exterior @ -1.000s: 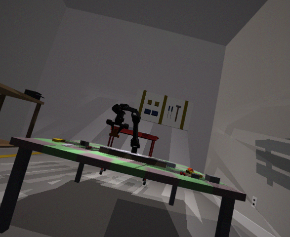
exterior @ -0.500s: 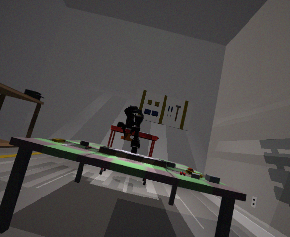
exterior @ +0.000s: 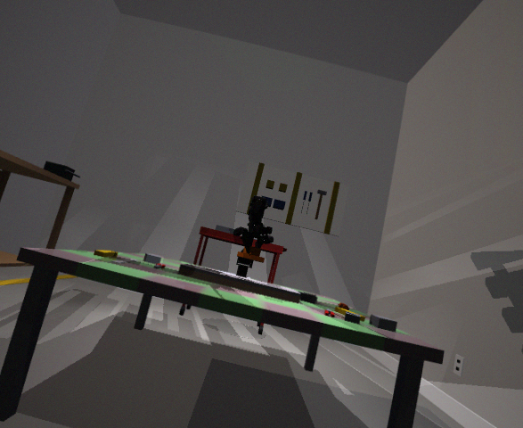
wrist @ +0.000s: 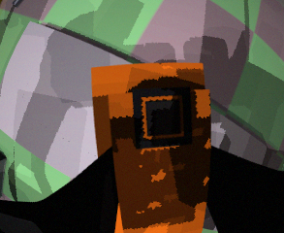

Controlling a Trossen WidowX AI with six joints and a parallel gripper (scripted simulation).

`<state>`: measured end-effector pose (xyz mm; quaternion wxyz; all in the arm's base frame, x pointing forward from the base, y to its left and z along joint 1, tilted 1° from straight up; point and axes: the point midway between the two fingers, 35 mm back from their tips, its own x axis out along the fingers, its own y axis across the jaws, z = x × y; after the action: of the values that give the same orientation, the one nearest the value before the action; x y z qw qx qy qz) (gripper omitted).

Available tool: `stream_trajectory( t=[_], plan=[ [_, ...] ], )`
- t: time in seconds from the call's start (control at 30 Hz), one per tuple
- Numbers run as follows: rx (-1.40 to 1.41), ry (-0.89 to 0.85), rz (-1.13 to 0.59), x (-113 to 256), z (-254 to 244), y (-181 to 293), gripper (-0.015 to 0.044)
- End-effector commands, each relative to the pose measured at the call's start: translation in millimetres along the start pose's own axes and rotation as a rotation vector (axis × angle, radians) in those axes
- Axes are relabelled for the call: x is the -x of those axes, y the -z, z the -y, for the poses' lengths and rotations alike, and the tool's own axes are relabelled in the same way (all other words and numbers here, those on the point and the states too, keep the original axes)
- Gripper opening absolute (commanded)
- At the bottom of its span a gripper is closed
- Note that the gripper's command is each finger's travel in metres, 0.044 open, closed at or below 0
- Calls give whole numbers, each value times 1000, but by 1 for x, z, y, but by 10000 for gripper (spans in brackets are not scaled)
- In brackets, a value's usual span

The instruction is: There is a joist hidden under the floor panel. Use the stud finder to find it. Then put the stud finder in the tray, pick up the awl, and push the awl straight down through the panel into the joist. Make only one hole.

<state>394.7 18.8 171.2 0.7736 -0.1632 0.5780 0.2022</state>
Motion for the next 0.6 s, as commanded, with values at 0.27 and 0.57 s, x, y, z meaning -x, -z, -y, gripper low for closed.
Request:
stream_trajectory(
  t=[0.27, 0.57],
  plan=[
    [200, -63, 12, -8, -82, -22, 0],
    [348, -110, 14, -12, -143, -26, 0]
  ],
)
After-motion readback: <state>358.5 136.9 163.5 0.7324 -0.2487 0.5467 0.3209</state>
